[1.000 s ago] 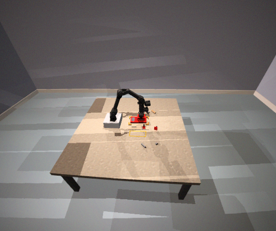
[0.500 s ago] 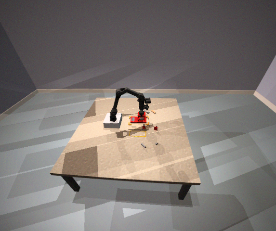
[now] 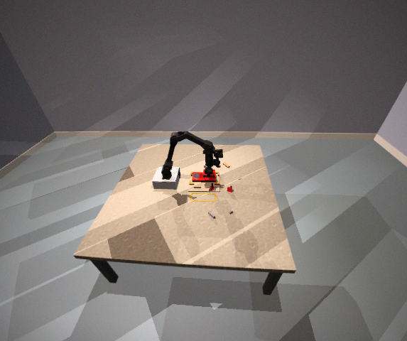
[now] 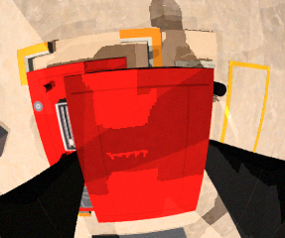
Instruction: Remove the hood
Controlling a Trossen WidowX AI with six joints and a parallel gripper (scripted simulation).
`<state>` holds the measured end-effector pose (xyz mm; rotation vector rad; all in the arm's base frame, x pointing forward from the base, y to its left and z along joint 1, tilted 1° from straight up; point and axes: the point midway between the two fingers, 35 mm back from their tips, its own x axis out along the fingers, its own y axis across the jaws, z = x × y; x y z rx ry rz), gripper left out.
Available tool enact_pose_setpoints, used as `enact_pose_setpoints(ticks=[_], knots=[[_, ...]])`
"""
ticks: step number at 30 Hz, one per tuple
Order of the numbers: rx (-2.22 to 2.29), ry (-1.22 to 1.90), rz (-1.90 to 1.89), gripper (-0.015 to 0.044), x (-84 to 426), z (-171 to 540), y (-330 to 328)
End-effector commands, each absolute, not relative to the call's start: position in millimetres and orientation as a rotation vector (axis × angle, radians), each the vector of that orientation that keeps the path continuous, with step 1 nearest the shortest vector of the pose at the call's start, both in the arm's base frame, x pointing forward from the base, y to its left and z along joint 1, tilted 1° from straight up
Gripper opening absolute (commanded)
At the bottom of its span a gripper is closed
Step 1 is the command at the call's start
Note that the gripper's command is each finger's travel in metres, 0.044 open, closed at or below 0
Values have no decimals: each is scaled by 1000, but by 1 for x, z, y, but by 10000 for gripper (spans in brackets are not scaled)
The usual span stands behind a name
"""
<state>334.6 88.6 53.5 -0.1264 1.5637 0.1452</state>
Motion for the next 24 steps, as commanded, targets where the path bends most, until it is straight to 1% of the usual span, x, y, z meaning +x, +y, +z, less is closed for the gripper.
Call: enact_pose_setpoints(ticks=[1, 24], knots=[[-123, 1554, 150, 0, 337, 56, 75], [-136, 1550, 147, 0, 339, 59, -10]])
